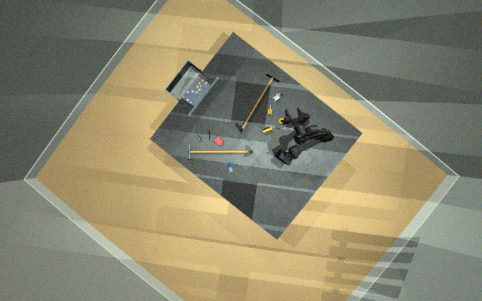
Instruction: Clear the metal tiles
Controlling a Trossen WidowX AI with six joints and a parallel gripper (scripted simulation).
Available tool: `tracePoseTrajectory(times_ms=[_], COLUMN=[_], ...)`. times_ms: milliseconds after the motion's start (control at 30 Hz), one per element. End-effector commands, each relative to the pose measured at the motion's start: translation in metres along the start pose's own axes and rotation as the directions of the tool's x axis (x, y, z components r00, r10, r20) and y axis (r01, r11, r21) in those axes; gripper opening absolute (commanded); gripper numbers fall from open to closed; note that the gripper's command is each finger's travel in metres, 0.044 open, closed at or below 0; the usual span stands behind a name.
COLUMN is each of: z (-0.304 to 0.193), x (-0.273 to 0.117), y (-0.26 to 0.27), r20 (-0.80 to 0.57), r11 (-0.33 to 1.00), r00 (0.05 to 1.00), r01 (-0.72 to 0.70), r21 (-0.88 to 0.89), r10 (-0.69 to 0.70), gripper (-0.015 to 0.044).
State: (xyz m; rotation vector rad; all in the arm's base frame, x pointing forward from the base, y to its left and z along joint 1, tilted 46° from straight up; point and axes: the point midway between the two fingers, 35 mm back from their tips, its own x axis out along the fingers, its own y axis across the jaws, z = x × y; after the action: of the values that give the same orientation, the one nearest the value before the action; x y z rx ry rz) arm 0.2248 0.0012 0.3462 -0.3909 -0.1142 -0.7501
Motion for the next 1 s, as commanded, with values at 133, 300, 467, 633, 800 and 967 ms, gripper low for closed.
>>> tracePoseTrajectory(times_ms=[133,300,467,633,800,967], z=[0.0,0.0,-0.001,-0.001,-0.002,-0.002], x=[0.005,0.014,0.024,0.033,0.042,0.05], y=[-0.004,-0.011,-0.019,-0.027,-0.036,-0.045], r20=[-0.003,-0.002,-0.001,0.001,0.003,0.007], r11=[0.999,0.994,0.982,0.966,0.945,0.92], r00=[1.0,0.997,0.992,0.984,0.974,0.961], r01=[0.027,0.078,0.128,0.175,0.22,0.262], r21=[0.027,0.083,0.137,0.191,0.242,0.293], r10=[-0.027,-0.078,-0.129,-0.179,-0.228,-0.276], gripper=[0.044,0.044,0.044,0.044,0.044,0.044])
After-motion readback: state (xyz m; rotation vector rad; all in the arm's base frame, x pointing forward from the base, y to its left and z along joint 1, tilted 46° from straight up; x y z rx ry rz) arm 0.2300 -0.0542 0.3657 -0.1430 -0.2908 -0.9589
